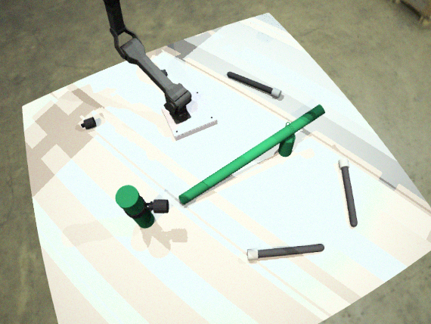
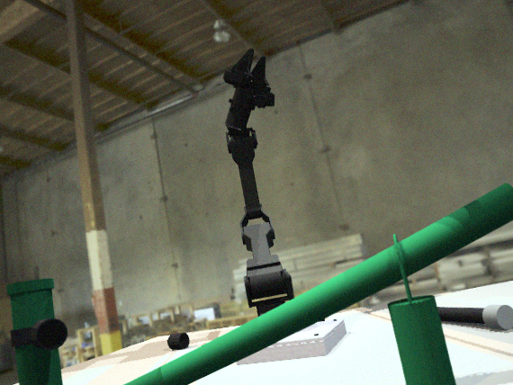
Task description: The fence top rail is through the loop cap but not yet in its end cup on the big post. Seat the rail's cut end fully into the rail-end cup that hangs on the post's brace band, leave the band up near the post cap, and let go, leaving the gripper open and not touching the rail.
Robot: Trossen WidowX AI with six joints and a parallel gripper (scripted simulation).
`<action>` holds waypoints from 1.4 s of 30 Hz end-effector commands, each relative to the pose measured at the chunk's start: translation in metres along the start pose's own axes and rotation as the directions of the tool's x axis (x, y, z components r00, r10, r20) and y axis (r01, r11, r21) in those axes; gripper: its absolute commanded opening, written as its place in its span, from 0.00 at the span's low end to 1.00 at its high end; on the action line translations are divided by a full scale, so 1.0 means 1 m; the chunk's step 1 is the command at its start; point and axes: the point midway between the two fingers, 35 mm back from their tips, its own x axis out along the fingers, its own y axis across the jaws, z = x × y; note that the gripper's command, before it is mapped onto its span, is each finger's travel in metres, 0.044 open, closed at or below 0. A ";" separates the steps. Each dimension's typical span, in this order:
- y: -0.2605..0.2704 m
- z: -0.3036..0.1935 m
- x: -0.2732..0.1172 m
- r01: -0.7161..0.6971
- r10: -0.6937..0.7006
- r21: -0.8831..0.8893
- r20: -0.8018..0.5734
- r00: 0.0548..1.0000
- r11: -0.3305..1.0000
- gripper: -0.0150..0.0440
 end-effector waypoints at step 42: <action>0.517 0.150 -0.206 0.468 0.816 0.867 0.392 -0.426 -0.171 1.00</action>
